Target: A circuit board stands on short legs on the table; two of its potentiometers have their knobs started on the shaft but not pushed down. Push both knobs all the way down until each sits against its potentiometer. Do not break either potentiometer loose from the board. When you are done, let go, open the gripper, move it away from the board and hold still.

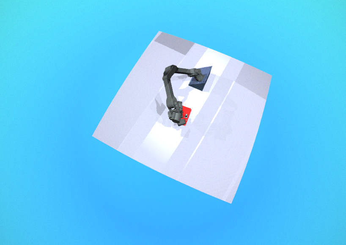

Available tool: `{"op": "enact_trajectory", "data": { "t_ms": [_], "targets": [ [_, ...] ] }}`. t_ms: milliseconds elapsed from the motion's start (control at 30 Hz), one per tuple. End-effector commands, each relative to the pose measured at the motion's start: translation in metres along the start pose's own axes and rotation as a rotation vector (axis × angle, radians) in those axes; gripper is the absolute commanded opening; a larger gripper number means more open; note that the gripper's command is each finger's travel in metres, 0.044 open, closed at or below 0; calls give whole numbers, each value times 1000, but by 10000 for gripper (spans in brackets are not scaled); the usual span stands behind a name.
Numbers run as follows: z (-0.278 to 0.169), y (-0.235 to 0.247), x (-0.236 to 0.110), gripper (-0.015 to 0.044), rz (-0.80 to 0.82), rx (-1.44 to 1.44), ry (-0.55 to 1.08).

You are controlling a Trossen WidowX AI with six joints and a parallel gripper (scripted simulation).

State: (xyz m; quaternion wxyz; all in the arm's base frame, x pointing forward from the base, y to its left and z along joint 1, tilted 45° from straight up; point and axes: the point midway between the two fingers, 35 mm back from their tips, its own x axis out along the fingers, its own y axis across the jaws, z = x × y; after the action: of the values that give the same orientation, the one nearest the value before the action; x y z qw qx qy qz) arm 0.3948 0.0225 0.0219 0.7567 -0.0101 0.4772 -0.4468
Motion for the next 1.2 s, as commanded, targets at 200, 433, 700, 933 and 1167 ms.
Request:
{"op": "enact_trajectory", "data": {
  "t_ms": [200,433,700,933,1167],
  "targets": [
    [4,-2,21,0,-32,30,16],
    [4,-1,9,0,-32,30,17],
    [4,-1,-3,0,-31,30,18],
    [4,-1,-14,0,-31,30,18],
    [3,-2,-18,26,-33,23,15]
  ]
}}
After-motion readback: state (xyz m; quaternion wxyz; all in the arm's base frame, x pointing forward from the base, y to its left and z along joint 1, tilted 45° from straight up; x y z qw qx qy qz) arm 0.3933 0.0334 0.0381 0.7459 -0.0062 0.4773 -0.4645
